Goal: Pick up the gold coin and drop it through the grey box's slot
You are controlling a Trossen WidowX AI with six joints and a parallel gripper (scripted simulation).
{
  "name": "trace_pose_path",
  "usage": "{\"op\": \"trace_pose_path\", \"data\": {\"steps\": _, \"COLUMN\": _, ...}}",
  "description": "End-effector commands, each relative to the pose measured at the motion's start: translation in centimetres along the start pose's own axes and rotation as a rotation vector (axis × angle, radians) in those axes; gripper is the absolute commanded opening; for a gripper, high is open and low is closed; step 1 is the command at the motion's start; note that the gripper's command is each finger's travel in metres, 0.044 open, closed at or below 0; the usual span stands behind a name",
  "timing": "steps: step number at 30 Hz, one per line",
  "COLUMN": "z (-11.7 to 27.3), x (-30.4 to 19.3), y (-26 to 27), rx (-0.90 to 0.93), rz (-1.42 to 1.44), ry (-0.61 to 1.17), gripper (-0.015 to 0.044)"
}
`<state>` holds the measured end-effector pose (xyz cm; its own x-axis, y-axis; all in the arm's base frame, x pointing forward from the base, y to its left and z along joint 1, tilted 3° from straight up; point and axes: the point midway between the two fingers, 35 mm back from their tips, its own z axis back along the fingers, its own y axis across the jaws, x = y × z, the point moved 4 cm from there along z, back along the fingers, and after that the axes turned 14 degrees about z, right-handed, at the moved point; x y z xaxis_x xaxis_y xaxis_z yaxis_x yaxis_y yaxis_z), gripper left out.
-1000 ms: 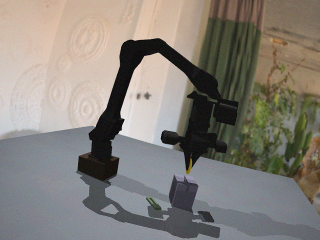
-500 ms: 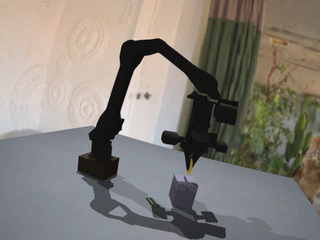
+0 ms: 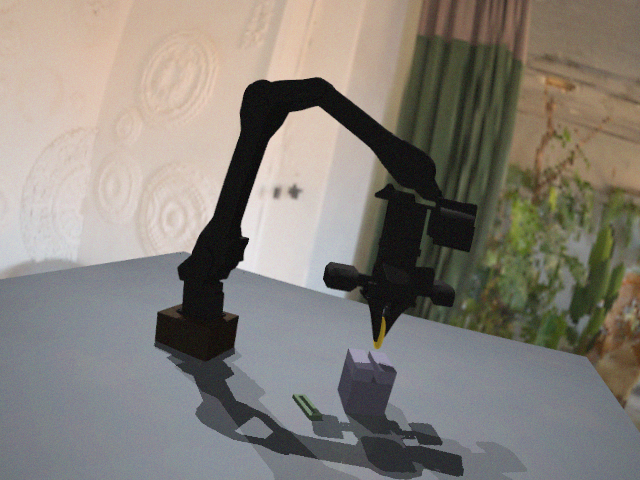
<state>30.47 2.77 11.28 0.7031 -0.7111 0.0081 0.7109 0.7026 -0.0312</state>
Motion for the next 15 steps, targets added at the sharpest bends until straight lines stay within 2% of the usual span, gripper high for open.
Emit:
{"op": "trace_pose_path", "data": {"steps": 1, "z": -0.08, "x": 0.01, "y": -0.01, "rx": 0.001, "rz": 0.002, "ry": 0.0, "gripper": 0.0}}
{"op": "trace_pose_path", "data": {"steps": 15, "z": -0.7, "x": -0.09, "y": -0.12, "rx": 0.001, "rz": 0.005, "ry": 0.0, "gripper": 0.0}}
